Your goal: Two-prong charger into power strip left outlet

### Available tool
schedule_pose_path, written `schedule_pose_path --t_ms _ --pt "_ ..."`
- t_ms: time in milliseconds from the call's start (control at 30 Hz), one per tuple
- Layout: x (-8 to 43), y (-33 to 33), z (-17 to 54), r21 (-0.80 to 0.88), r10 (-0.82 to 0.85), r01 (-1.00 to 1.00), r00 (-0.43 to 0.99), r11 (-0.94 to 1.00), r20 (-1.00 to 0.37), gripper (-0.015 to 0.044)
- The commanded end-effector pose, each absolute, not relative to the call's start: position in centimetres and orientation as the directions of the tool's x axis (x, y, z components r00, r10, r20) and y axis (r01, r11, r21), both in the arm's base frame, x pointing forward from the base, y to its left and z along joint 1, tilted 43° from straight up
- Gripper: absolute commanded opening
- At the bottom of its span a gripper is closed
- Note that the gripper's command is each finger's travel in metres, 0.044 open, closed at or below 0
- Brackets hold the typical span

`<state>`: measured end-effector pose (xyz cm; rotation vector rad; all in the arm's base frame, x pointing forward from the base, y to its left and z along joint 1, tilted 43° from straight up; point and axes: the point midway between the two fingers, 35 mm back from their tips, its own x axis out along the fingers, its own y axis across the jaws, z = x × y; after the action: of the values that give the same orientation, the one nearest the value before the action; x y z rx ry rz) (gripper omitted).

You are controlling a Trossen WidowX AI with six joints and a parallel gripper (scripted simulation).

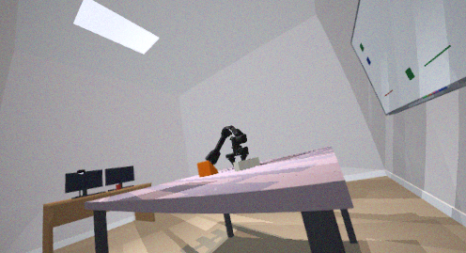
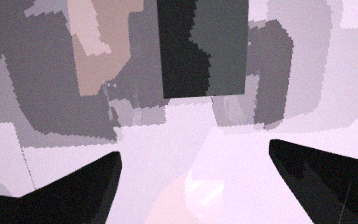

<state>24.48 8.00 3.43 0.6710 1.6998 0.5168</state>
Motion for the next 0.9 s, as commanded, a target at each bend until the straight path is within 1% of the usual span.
schedule_pose_path --t_ms 0,133,233,300,867 --pt "25.0 7.3 4.0 0.654 0.670 0.162 -0.076 0.739 -0.739 0.0440" --pt "26.2 5.1 6.0 0.651 0.631 0.163 0.161 0.742 -0.759 0.0440" --pt "26.8 3.5 7.7 0.653 0.580 0.166 0.336 0.739 -0.742 0.0440" --pt "27.0 2.7 8.4 0.655 0.553 0.166 0.409 0.737 -0.726 0.0440" --pt "27.1 2.6 8.5 0.655 0.549 0.166 0.418 0.737 -0.723 0.0440"
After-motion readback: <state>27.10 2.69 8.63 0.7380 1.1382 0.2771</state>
